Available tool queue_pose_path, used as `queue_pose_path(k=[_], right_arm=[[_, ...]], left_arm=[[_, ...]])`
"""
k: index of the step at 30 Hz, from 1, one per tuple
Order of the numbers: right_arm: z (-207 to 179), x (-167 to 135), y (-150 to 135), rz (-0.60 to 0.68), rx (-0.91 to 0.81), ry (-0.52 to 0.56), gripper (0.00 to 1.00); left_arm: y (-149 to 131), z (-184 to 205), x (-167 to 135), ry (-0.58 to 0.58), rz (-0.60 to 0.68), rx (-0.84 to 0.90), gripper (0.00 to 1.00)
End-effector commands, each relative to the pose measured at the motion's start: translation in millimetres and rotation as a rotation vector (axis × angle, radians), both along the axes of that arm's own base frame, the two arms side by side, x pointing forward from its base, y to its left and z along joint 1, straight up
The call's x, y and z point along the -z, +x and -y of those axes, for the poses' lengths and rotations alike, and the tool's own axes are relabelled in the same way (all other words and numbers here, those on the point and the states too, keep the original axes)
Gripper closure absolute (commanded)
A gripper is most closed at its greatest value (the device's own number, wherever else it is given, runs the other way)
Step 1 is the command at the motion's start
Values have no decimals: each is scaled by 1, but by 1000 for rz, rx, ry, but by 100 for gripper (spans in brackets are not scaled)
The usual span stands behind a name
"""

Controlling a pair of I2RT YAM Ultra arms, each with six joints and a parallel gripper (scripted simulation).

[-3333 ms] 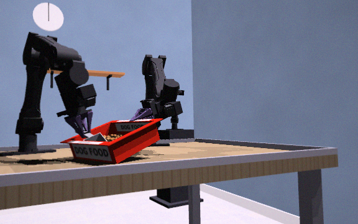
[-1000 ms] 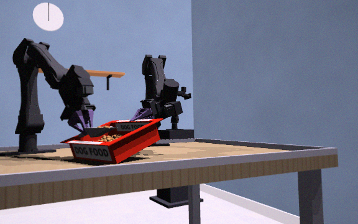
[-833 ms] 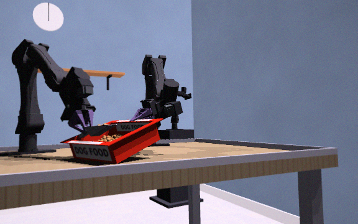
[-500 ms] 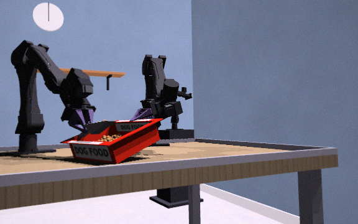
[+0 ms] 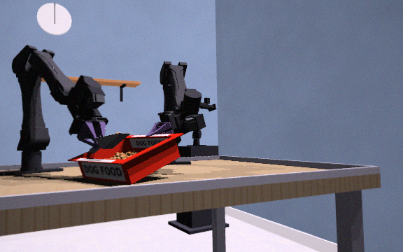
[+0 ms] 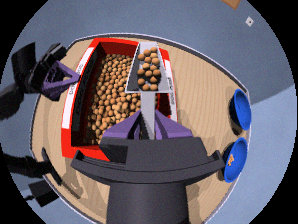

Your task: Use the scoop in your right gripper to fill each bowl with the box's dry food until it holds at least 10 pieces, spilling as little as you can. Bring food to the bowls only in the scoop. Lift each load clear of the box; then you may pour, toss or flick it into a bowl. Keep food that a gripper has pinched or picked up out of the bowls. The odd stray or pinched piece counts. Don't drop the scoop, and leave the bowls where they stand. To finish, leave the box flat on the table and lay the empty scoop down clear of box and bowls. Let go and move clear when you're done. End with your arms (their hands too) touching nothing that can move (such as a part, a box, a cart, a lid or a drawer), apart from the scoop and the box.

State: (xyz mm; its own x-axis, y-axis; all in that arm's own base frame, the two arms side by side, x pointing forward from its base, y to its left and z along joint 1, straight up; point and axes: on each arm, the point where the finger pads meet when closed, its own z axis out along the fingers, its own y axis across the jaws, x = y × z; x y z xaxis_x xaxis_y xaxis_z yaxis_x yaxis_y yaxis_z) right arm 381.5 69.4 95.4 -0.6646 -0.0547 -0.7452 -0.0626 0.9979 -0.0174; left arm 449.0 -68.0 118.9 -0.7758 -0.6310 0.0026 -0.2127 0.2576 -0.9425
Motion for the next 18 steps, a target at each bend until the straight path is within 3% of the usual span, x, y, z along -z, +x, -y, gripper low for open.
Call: queue_pose_path(k=[1,5,6,12,16,18], right_arm=[[6,-29,-1,-9,18,12,100],[-3,-49,-1,4,-3,22,100],[-5,-57,10,71,3,25,100],[-1,-40,6,51,8,17,100],[-5,-52,9,79,2,25,100],[9,-39,8,15,19,12,100]], left_arm=[[10,-4,-39,17,133,17,100],[10,-4,-39,17,133,17,100],[10,-4,-39,17,133,17,100],[10,-4,-39,17,133,17,100],[10,-4,-39,17,133,17,100],[10,-4,-39,17,133,17,100]])
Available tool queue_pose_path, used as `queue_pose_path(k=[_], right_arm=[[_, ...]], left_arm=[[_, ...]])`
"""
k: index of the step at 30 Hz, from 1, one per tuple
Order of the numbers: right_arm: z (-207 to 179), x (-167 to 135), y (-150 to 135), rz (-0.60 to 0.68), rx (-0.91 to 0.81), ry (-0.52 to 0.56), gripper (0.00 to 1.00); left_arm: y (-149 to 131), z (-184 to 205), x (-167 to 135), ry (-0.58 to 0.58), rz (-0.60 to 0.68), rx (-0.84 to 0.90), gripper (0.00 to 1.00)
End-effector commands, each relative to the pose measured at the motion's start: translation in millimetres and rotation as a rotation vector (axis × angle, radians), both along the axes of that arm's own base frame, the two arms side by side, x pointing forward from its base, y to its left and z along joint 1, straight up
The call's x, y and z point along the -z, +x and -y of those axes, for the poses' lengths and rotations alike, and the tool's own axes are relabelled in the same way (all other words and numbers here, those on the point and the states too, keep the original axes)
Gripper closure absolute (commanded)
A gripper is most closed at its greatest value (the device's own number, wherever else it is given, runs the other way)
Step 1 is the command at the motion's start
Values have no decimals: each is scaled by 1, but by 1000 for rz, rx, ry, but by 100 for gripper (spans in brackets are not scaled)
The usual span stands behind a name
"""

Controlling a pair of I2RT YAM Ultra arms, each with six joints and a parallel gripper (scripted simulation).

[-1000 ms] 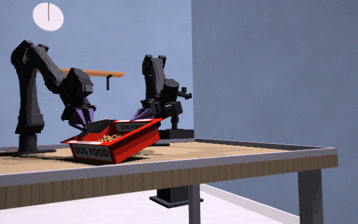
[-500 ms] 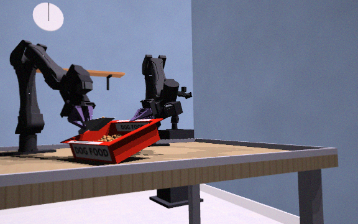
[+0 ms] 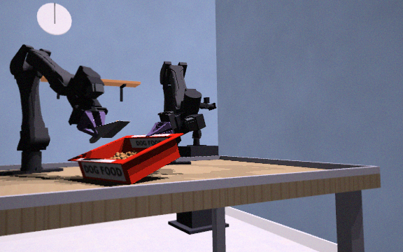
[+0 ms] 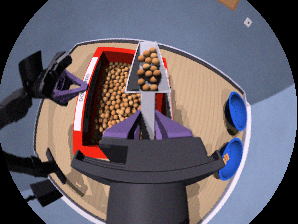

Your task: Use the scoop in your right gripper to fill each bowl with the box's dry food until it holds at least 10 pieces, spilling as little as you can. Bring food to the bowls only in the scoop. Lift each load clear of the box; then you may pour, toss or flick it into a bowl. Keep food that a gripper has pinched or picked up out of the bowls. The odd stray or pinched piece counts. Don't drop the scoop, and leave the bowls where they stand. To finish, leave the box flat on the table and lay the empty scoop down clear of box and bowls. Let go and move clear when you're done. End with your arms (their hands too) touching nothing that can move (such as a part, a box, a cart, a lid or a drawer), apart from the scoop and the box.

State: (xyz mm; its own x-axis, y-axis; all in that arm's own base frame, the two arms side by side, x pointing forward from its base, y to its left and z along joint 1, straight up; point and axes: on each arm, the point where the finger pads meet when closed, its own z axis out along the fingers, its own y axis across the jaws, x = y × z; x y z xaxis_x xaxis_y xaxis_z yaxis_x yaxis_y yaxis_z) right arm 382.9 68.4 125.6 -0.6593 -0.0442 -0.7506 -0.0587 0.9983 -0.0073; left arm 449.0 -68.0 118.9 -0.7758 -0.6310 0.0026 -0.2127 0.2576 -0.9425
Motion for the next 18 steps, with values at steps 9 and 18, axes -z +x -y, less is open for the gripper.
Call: queue_pose_path(k=[9,18], right_arm=[[47,-10,-1,-47,76,3,100],[96,-11,-4,-55,188,4,100]], left_arm=[[10,-4,-39,17,133,17,100],[10,-4,-39,17,133,17,100]])
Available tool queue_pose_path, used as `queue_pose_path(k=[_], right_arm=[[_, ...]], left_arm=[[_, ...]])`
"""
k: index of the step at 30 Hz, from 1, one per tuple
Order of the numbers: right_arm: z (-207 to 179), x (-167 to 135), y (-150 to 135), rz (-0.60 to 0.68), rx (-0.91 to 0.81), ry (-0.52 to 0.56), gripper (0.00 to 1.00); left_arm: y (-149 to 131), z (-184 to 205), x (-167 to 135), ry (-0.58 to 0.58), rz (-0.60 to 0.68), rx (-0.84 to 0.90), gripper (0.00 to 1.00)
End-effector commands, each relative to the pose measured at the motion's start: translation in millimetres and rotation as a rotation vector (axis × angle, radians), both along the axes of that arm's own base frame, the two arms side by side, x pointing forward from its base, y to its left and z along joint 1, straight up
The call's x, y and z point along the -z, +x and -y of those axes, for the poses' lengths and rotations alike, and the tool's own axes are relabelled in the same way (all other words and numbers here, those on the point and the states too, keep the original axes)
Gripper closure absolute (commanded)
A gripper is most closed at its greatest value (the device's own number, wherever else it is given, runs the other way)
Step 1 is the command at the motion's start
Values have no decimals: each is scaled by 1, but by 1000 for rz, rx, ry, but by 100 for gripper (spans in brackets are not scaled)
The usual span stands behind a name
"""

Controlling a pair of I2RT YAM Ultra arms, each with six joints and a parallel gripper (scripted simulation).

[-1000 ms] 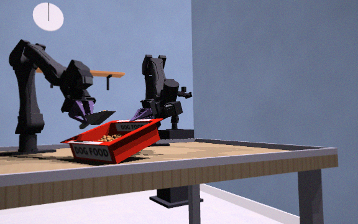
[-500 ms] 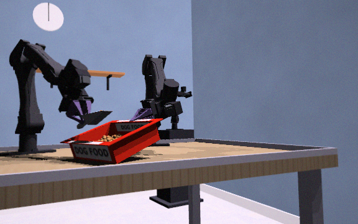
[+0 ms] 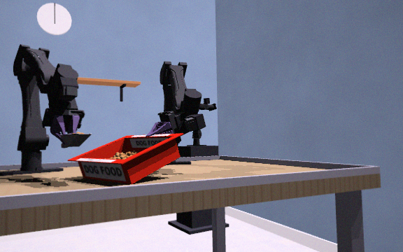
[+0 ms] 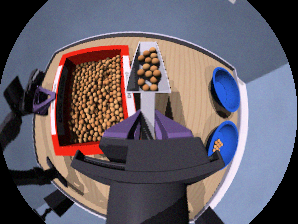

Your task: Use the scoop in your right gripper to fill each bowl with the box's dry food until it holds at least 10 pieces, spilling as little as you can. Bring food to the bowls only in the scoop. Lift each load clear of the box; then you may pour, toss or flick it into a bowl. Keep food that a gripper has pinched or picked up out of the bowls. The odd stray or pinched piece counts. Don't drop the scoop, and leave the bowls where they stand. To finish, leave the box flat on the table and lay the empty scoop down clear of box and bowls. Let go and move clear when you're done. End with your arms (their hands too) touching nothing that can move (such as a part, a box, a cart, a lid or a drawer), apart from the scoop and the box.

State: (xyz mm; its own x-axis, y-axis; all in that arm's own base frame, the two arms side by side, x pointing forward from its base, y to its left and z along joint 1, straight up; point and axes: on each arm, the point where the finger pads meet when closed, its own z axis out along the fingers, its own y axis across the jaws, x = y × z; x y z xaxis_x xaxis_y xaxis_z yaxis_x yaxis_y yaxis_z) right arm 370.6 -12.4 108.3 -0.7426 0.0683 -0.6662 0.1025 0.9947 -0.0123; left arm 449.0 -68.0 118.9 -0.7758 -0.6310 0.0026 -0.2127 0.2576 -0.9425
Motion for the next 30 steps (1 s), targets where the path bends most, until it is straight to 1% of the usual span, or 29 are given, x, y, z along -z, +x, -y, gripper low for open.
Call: queue_pose_path(k=[1,3,6,7,9,10,12,14,16,17,18,19,21,22,23,24,26,27,28,29,30], right_arm=[[20,-28,7,64,37,0,100],[32,-25,3,49,64,0,100],[50,-27,1,63,106,-3,100],[53,-2,-17,-8,119,4,100],[53,-2,-17,-8,119,4,100],[60,-18,-7,34,132,0,100],[74,-32,0,92,162,-9,100],[86,-28,-4,82,190,-9,100],[98,-11,-8,34,222,-4,100],[104,-11,-9,38,236,-5,100],[106,2,-23,9,249,1,100],[113,-8,-20,35,264,-5,100],[126,-5,-19,25,291,-3,100],[133,-8,-20,36,305,-6,100],[138,-5,-24,30,320,-5,100],[138,10,-37,-5,334,4,100],[138,10,-37,-5,334,4,100],[148,-9,-28,41,345,-8,100],[155,-1,-30,24,362,-4,100],[162,-10,-29,48,376,-10,100],[167,-6,-33,41,390,-9,100]], left_arm=[[10,-4,-39,17,133,17,100],[10,-4,-39,17,133,17,100],[10,-4,-39,17,133,17,100],[10,-4,-39,17,133,17,100],[10,-4,-39,17,133,17,100],[10,-4,-39,17,133,17,100],[10,-4,-39,17,133,17,100],[10,-4,-39,17,133,17,100],[10,-4,-39,17,133,17,100],[10,-4,-39,17,133,17,100],[10,-4,-39,17,133,17,100],[10,-4,-39,17,133,17,100],[10,-4,-39,17,133,17,100],[10,-4,-39,17,133,17,100],[10,-4,-39,17,133,17,100],[10,-4,-39,17,133,17,100],[10,-4,-39,17,133,17,100],[10,-4,-39,17,133,17,100],[10,-4,-39,17,133,17,100],[10,-4,-39,17,133,17,100],[10,-4,-39,17,133,17,100]])
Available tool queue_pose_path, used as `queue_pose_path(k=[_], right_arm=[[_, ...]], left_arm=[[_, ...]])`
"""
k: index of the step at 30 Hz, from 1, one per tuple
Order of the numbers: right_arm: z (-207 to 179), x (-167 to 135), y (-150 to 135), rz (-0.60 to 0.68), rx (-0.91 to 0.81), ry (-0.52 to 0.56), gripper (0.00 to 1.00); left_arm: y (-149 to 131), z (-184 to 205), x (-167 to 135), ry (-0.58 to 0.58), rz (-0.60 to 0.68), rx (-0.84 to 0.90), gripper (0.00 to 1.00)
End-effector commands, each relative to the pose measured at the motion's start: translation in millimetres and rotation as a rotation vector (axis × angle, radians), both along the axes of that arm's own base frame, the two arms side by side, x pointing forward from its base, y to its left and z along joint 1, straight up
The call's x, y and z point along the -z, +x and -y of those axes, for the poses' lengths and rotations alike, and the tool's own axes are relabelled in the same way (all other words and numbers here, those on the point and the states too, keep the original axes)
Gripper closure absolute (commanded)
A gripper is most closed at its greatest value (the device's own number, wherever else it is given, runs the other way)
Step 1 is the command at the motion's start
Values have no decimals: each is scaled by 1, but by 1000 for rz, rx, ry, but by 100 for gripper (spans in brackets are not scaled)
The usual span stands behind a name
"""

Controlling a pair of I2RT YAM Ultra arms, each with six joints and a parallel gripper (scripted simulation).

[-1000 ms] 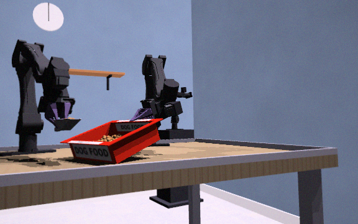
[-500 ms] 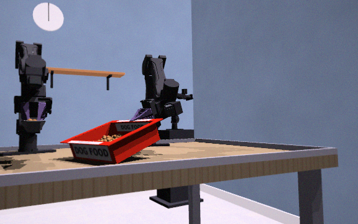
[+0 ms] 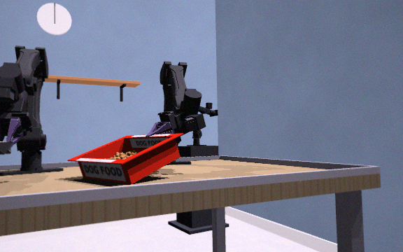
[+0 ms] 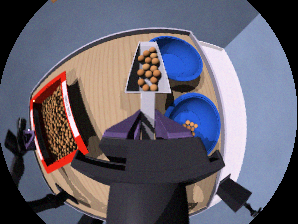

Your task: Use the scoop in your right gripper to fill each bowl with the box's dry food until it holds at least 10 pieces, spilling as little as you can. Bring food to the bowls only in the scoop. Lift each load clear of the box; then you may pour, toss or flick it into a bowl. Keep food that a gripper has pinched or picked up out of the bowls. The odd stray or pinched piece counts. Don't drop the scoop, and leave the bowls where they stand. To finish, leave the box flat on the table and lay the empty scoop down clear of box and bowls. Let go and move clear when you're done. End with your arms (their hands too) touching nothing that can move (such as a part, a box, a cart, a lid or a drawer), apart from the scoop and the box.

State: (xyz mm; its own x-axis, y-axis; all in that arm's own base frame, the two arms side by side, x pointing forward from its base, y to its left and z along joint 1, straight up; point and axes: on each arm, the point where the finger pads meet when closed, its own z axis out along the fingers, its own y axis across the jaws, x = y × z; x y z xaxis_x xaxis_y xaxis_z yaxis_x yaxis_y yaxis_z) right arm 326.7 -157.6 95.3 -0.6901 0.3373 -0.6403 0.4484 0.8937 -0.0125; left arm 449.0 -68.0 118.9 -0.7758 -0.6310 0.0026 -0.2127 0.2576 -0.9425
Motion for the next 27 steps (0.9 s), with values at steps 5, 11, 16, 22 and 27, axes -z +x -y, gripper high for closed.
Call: queue_pose_path(k=[5,11,16,22,27], right_arm=[[51,-17,0,72,97,-37,100],[56,-26,-1,99,108,-46,100],[66,-13,-8,56,153,-32,100],[51,-11,-8,-6,118,11,100],[50,-14,-7,-37,115,27,100]], left_arm=[[10,-4,-39,17,133,17,100],[10,-4,-39,17,133,17,100],[10,-4,-39,17,133,17,100],[10,-4,-39,17,133,17,100],[10,-4,-39,17,133,17,100]])
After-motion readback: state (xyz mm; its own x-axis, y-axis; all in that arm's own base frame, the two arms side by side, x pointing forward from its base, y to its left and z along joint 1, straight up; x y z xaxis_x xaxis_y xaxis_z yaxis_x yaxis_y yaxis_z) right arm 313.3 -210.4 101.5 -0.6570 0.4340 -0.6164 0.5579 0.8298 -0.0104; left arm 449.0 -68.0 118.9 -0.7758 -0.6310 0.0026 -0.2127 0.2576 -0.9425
